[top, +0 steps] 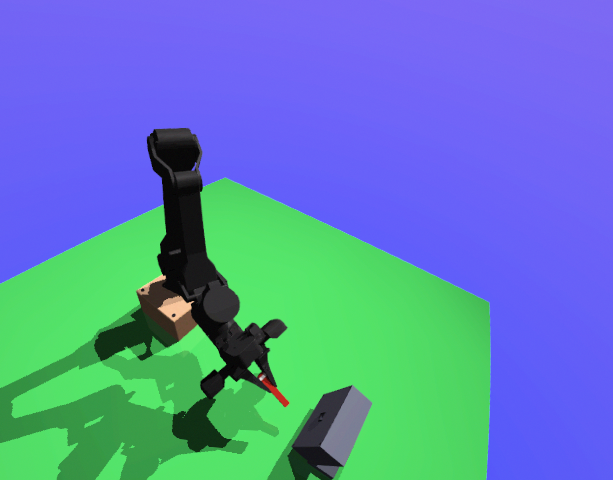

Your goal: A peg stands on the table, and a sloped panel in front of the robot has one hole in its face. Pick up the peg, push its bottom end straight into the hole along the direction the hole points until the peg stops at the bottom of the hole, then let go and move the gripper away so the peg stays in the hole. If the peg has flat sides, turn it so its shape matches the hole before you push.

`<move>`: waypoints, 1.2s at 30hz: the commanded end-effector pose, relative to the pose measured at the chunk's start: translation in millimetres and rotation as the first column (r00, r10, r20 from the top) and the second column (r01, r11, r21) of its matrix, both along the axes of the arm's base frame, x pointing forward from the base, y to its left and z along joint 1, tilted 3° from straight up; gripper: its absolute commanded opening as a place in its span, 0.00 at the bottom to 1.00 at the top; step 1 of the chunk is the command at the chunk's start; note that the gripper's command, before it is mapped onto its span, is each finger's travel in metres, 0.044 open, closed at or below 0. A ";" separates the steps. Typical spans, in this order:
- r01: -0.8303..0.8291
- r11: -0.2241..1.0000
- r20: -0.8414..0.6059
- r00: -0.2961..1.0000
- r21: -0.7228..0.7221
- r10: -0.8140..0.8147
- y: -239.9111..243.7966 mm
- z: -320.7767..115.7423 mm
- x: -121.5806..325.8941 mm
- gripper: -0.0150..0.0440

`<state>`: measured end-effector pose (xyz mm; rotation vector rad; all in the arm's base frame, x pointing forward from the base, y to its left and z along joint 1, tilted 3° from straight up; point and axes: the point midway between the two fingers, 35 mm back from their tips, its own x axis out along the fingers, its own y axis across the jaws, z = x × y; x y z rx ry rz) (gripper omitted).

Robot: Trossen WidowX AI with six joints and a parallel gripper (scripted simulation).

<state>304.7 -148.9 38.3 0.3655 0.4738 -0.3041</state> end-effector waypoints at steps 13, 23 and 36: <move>-0.078 0.988 0.044 0.995 -0.135 0.084 11.5 7.0 -7.6 0.25; -0.086 0.984 0.050 0.994 -0.154 0.095 10.7 6.8 -1.0 0.25; -0.100 0.977 0.059 0.992 -0.188 0.113 9.8 5.9 10.6 0.25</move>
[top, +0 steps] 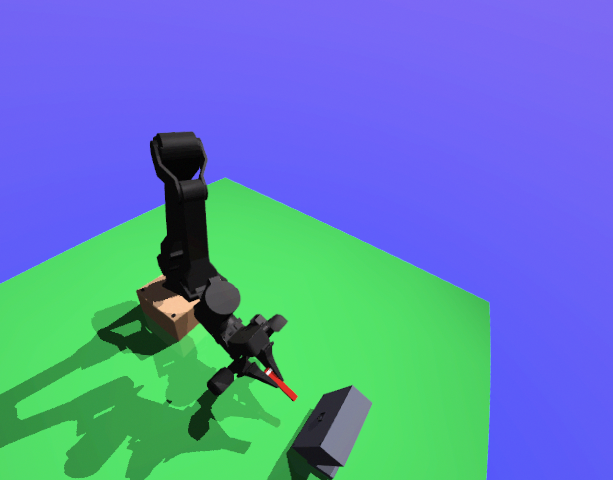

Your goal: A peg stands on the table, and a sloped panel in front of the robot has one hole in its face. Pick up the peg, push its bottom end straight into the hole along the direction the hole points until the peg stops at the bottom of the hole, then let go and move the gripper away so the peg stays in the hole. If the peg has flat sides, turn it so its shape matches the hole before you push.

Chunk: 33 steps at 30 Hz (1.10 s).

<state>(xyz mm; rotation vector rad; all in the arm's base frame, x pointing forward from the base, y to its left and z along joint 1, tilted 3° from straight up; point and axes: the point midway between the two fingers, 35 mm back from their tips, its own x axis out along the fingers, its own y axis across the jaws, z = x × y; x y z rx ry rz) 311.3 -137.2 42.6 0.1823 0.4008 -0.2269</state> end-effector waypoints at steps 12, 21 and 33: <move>-0.015 0.999 0.019 1.000 -0.044 0.015 -2.1 -0.1 14.2 0.25; -0.024 0.998 0.028 0.999 -0.065 0.026 -2.0 -1.8 21.3 0.25; -0.031 0.996 0.036 0.999 -0.085 0.034 -1.6 -4.1 27.7 0.25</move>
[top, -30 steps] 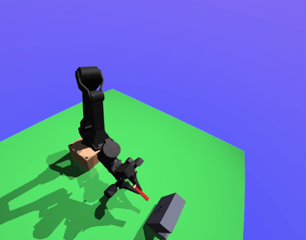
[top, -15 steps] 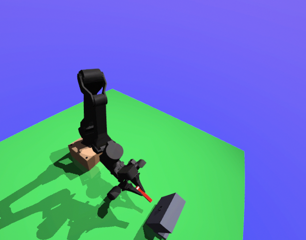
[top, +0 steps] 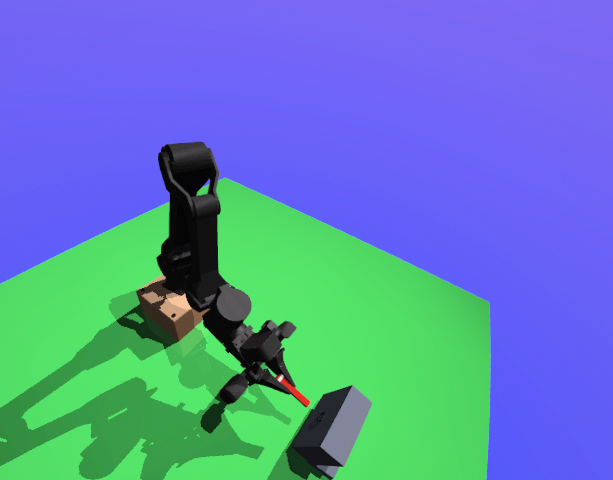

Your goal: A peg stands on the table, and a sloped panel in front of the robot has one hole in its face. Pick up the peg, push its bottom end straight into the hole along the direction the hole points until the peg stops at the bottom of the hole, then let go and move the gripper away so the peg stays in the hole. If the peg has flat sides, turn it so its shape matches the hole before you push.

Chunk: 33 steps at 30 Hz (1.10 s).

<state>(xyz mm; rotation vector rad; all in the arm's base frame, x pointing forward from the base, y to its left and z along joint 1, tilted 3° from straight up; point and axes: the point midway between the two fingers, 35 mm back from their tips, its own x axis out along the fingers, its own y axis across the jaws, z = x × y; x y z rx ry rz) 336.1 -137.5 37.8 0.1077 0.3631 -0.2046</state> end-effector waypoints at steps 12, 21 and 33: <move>-0.004 1.000 0.011 1.000 -0.023 0.004 -1.4 -3.0 10.0 0.25; -0.005 1.000 0.013 1.000 -0.024 0.006 -3.3 -8.2 21.7 0.25; -0.011 1.000 0.010 1.000 -0.024 0.011 -3.2 -9.7 24.4 0.25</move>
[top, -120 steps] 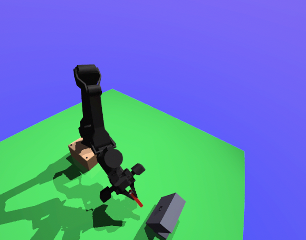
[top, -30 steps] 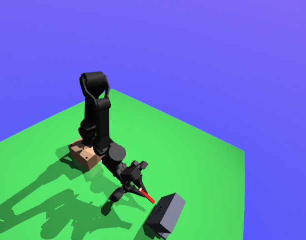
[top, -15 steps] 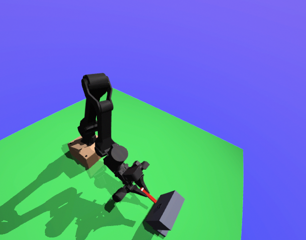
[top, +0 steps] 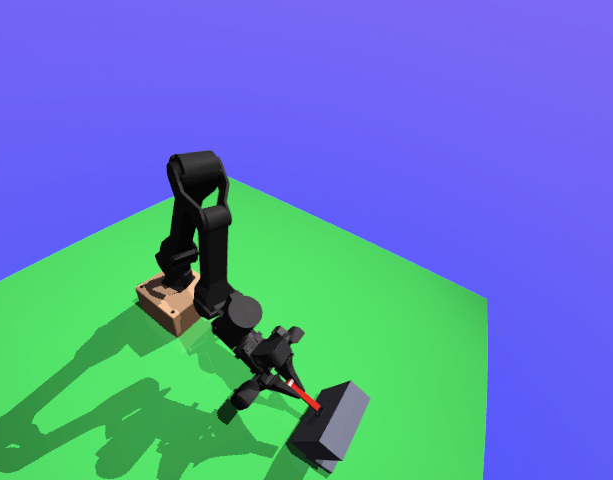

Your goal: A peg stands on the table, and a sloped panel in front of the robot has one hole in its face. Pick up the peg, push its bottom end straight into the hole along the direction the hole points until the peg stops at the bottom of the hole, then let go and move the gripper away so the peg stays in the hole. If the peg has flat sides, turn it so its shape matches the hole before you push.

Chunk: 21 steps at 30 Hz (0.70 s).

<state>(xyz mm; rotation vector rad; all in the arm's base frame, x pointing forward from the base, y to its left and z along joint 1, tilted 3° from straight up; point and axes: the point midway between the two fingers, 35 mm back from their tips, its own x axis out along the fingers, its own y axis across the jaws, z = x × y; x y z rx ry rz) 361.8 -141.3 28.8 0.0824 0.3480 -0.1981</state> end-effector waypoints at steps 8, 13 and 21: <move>0.000 1.000 -0.003 1.000 0.001 0.000 0.6 -0.7 -1.2 0.25; 0.000 1.000 -0.002 1.000 0.001 0.000 0.1 -0.4 -0.4 0.25; 0.000 1.000 -0.002 1.000 0.001 0.000 -1.2 0.0 2.0 0.25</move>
